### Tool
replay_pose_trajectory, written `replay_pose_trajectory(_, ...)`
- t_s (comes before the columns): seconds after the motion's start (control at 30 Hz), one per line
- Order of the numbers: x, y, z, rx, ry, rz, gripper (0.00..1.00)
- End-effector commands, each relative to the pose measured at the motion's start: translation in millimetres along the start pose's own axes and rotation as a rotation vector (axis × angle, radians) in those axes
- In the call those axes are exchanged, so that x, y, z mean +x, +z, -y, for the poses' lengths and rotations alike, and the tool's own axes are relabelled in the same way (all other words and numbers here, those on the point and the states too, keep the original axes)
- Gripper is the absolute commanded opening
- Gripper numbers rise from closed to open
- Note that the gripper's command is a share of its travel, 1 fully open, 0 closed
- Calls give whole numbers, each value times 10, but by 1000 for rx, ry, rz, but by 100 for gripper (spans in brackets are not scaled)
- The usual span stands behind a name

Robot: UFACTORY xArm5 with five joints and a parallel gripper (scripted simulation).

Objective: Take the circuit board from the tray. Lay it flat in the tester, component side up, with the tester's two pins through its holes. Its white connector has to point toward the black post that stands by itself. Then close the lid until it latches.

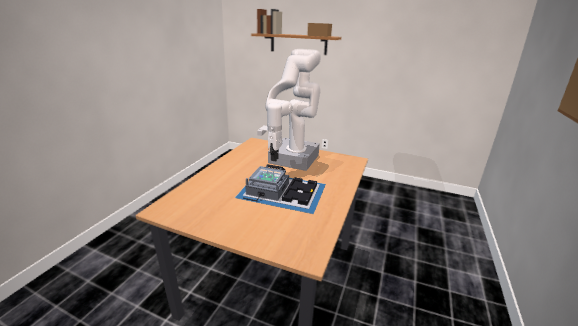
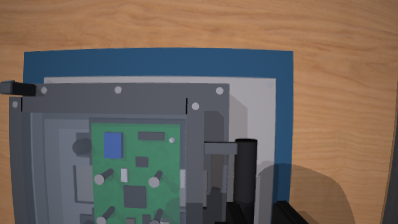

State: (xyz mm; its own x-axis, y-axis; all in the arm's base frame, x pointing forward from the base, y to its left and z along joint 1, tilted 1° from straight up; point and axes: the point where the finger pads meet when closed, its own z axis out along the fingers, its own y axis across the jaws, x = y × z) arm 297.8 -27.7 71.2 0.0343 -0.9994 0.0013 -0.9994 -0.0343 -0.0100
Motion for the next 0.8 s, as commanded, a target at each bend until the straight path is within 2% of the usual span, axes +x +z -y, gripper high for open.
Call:
replay_pose_trajectory(0.0, -1, -154, 6, 3, 0, 0, 24)
replay_pose_trajectory(0.2, -2, -299, 6, 3, 0, 0, 24)
replay_pose_trajectory(0.77, -3, -429, 6, 3, 0, 0, 24)
